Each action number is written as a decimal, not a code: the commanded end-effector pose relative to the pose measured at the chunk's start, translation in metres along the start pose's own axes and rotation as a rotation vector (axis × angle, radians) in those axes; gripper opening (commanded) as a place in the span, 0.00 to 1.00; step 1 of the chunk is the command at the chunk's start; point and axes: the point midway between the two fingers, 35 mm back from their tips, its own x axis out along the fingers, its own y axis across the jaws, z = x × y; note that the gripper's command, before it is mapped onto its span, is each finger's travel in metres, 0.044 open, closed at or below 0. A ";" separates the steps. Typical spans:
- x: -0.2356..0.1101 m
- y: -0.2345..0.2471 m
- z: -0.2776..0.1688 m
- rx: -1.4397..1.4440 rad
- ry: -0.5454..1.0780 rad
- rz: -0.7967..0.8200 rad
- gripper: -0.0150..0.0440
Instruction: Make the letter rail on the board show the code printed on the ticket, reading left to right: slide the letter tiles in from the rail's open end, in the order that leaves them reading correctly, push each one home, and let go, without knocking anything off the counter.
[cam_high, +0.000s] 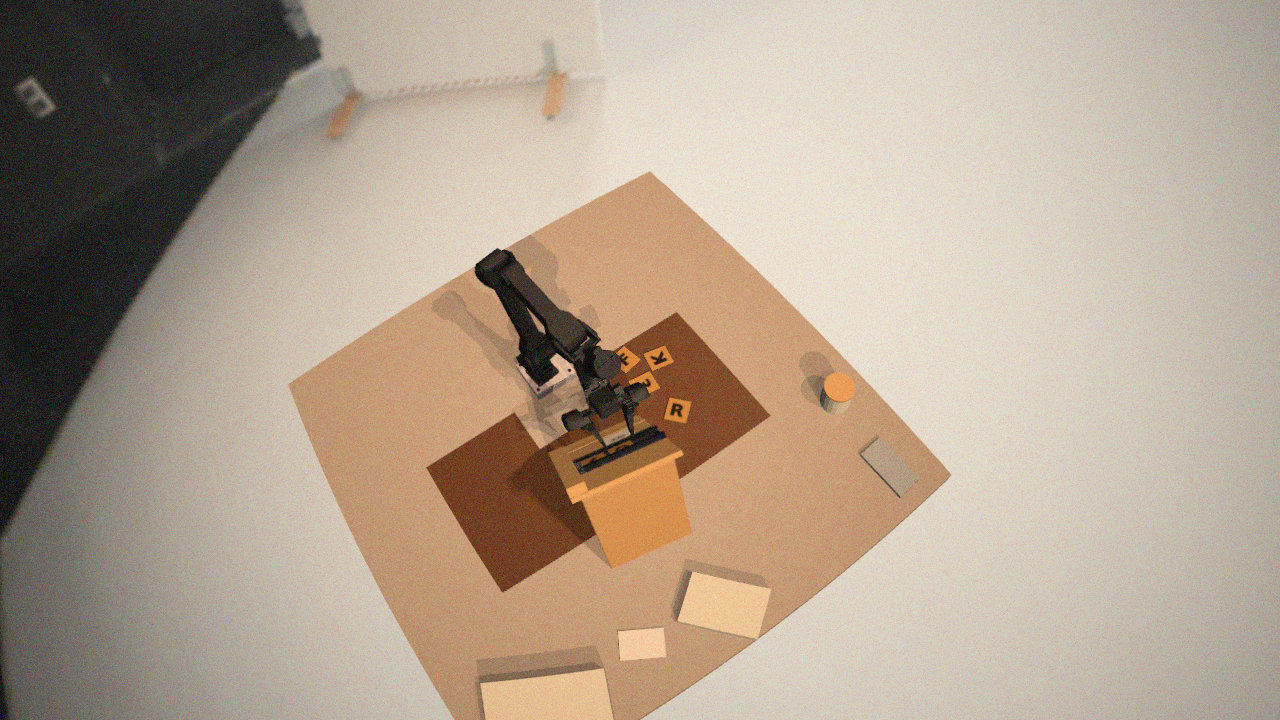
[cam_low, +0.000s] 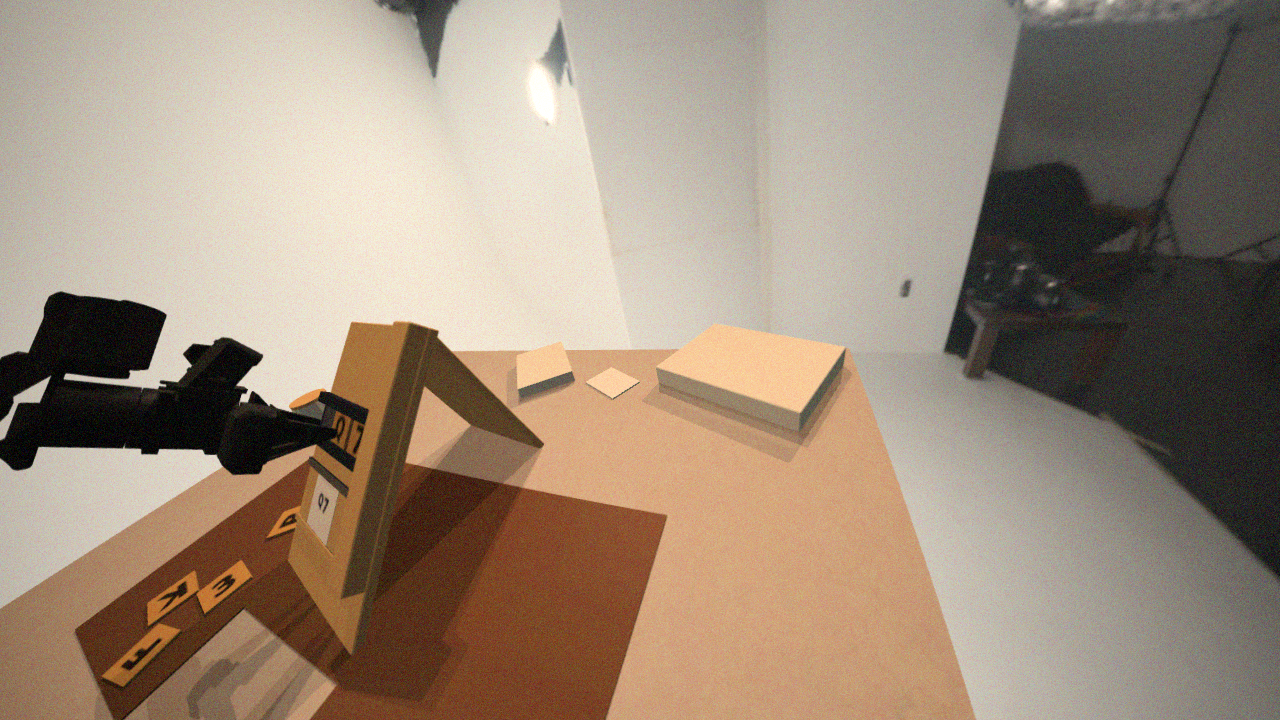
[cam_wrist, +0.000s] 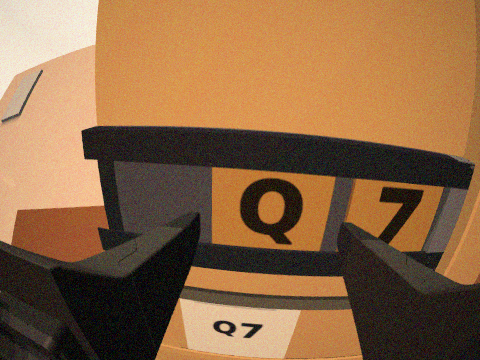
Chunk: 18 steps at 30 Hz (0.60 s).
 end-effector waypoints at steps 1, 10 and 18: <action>-0.003 0.000 0.000 0.006 -0.005 -0.002 0.75; -0.008 0.001 -0.001 0.006 -0.004 -0.002 0.75; -0.011 0.001 -0.002 0.006 -0.004 -0.002 0.75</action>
